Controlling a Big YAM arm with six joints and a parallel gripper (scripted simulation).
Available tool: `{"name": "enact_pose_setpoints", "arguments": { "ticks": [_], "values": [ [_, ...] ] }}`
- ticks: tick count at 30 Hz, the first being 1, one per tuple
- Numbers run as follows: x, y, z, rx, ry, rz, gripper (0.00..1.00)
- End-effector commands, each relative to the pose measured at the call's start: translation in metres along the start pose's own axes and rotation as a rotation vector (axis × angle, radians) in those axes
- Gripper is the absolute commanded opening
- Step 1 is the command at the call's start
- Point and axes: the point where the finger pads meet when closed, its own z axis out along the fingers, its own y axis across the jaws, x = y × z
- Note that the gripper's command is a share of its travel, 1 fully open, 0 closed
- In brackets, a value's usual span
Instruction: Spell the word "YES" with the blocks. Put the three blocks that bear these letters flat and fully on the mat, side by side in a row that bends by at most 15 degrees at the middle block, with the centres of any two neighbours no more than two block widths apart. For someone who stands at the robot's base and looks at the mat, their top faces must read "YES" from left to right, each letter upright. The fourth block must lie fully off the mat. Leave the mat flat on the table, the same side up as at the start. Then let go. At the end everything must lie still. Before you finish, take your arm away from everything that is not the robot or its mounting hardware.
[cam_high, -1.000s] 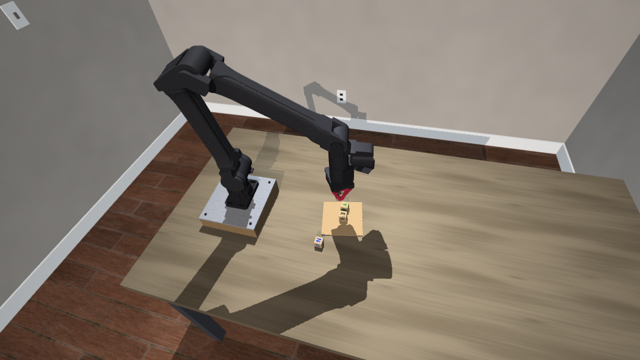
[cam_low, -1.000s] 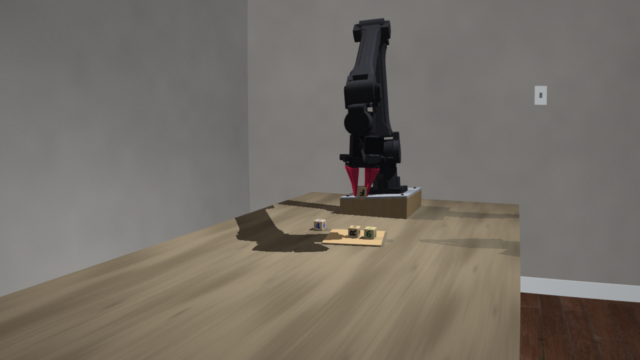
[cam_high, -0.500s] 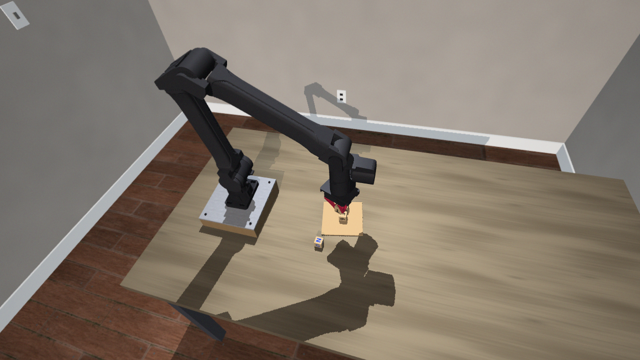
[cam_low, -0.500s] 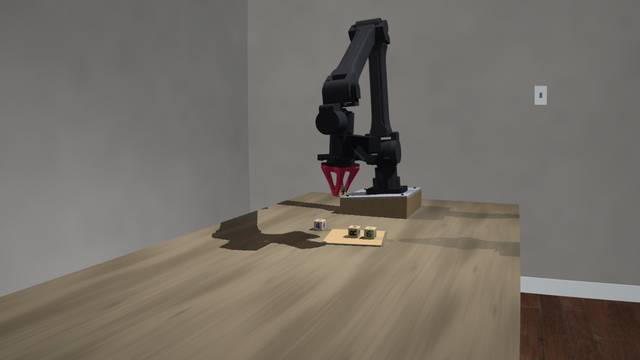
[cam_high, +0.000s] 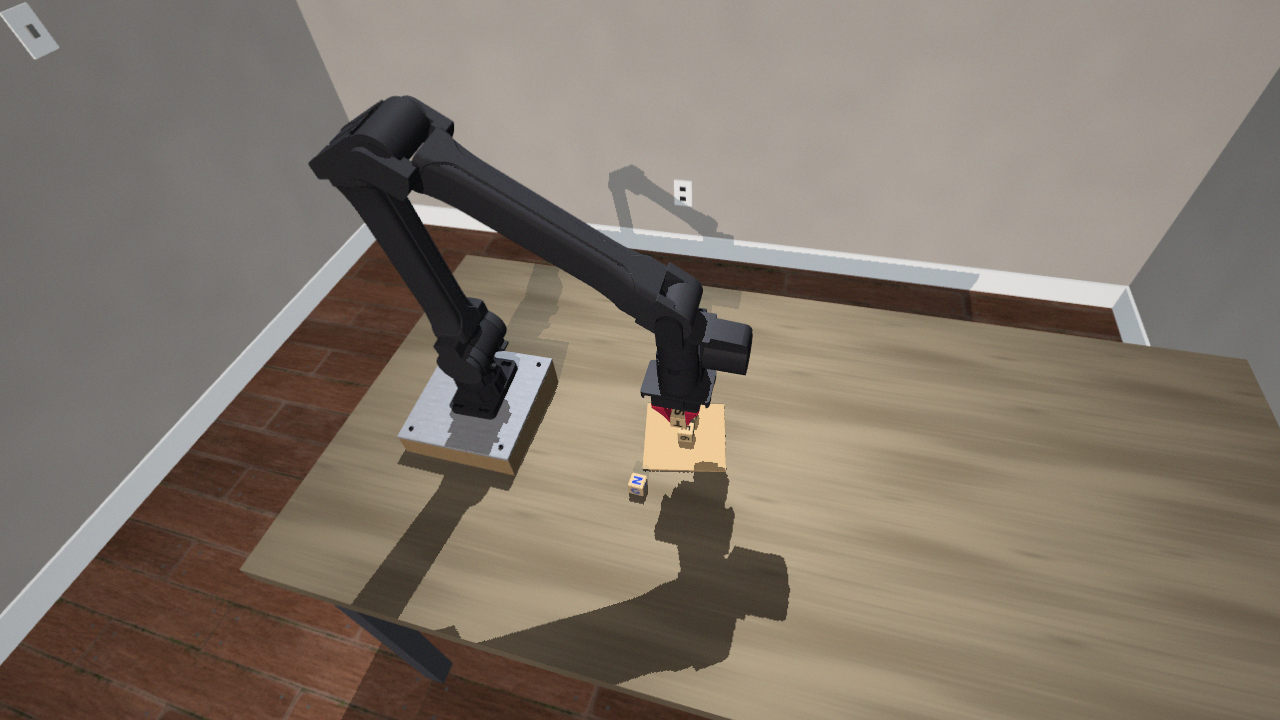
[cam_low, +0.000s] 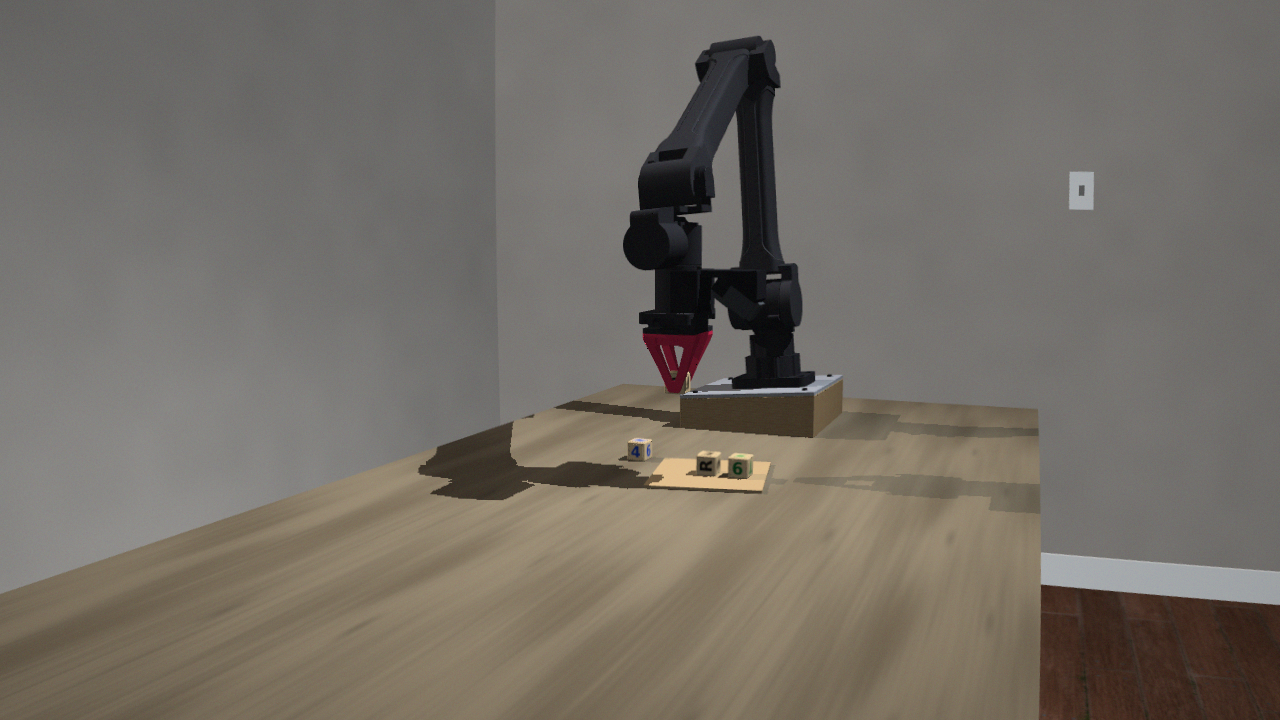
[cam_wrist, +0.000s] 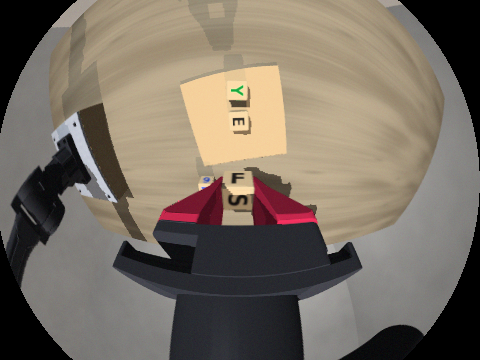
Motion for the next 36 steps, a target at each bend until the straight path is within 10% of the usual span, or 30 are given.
{"name": "enact_pose_setpoints", "arguments": {
  "ticks": [1,36],
  "values": [
    [0.002,-0.025,-0.019,0.067,-0.004,-0.035,0.21],
    [0.003,-0.005,0.096,0.010,-0.006,-0.039,0.21]
  ]
}}
